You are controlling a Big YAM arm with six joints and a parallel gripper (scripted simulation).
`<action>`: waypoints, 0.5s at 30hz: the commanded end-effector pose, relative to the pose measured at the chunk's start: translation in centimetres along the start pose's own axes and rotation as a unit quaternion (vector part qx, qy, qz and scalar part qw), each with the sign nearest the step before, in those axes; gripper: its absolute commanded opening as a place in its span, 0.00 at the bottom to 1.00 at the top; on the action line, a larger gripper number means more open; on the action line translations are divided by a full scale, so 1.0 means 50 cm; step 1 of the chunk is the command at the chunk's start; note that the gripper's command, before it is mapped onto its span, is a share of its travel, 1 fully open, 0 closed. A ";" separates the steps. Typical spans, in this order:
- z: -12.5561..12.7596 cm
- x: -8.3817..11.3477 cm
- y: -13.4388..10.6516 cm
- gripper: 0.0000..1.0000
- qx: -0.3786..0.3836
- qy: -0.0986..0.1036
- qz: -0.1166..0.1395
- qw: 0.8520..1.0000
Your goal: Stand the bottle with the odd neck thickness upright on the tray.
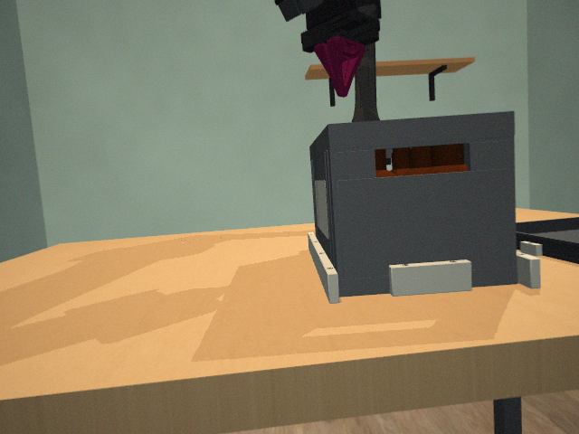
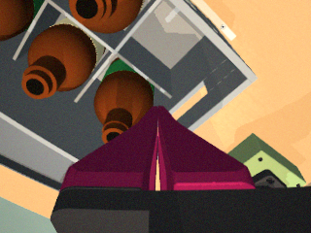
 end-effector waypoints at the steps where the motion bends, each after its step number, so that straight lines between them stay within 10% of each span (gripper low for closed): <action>1: -0.025 -0.017 -0.015 0.00 0.030 0.001 0.005 1.000; 2: -0.017 -0.038 -0.013 0.61 0.034 -0.007 0.019 0.999; 15: -0.013 -0.030 -0.020 0.61 0.039 -0.006 0.014 0.999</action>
Point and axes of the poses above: the point where the finger pads meet when closed, its own x axis back along the fingers, its own z axis across the jaws, y = z × x, the point moved 6 cm from there along x, back along the fingers, and after that the axes turned 2 degrees about -x, right-handed, at the moved point
